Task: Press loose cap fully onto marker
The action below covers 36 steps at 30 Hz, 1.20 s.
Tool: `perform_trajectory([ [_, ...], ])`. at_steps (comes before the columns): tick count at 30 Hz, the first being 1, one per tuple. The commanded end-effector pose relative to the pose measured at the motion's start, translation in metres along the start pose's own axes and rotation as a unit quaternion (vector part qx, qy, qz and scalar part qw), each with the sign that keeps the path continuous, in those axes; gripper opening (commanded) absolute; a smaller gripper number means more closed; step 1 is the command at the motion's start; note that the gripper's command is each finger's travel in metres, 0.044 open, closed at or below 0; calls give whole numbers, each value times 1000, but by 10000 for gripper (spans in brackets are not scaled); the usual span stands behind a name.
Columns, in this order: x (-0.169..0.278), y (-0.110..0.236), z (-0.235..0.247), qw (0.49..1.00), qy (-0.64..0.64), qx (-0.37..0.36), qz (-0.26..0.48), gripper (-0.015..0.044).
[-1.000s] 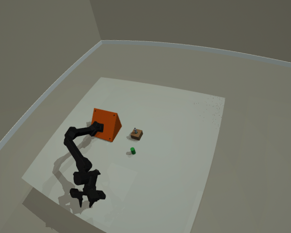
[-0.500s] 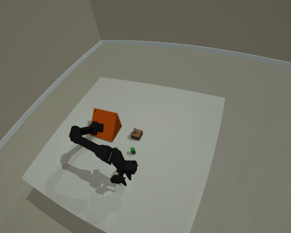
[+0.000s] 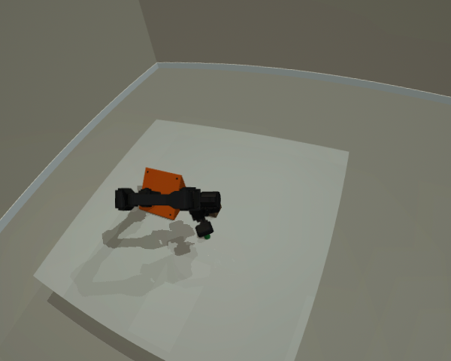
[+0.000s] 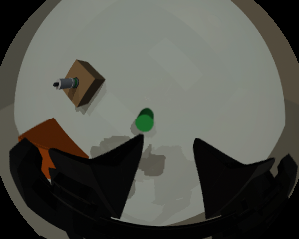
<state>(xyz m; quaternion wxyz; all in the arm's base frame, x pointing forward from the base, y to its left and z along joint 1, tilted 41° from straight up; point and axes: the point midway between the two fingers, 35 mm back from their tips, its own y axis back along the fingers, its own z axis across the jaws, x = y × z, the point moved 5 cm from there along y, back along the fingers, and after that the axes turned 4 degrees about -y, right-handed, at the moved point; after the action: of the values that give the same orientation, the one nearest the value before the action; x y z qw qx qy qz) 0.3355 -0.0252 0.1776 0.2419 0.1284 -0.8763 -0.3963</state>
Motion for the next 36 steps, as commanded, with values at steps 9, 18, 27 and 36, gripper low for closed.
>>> perform_trajectory([
  [9, 4, -30, 25, 998, 46, -24, 31, 243],
  [18, 5, -46, 26, 998, 46, -24, 31, 243],
  [27, 5, -60, 26, 998, 46, -24, 31, 243],
  [36, 6, -75, 27, 998, 46, -24, 31, 243],
])
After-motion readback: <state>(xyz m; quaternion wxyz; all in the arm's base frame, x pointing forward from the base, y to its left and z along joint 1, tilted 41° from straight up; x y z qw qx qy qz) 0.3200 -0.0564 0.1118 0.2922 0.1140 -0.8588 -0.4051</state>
